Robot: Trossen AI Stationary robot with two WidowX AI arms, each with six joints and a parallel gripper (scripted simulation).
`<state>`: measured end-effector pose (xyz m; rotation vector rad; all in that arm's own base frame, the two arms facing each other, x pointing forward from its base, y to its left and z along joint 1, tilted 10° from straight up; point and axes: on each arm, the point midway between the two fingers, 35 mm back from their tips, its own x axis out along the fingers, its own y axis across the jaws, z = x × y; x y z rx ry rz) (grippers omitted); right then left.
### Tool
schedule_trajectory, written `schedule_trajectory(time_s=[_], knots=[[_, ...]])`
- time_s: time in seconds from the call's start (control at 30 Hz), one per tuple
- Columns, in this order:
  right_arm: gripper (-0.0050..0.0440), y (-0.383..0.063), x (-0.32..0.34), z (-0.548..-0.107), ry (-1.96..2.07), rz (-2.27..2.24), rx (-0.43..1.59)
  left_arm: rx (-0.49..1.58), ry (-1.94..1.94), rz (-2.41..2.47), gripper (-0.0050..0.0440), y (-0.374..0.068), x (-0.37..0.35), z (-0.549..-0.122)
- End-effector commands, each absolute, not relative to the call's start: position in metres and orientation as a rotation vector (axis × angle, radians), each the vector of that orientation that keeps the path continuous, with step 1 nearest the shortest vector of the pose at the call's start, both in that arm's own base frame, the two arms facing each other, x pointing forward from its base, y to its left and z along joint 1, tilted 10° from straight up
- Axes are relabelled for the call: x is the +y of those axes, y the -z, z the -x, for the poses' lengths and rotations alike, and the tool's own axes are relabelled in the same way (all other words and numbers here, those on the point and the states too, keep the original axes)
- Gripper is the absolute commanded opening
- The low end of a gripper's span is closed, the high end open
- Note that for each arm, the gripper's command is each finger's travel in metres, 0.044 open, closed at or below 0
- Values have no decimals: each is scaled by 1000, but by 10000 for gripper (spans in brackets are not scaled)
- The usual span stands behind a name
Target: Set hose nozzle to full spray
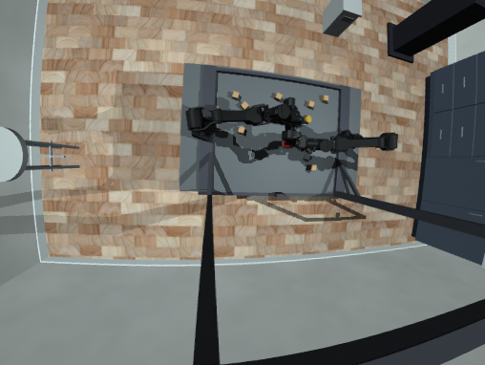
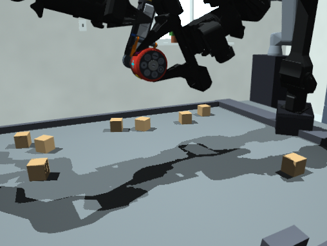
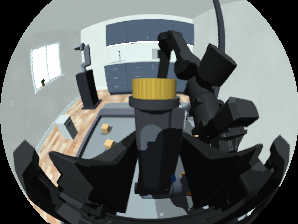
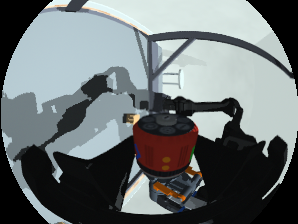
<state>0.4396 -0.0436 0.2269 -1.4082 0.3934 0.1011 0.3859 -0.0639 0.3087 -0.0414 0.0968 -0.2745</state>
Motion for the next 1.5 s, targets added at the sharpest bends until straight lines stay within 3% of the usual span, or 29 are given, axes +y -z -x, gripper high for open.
schedule_trajectory(time_s=[0.0, 0.33, 1.47], knots=[[0, -240, -43, -441, -81, 1412, 365, 47, 274, 43, 173, -327, -63, -384], [0, -232, -43, -439, 88, 1442, 228, 47, 274, 43, 173, -327, -63, -384], [0, -229, -42, -439, 189, 1456, 140, 47, 273, 42, 173, -327, -63, -384]])
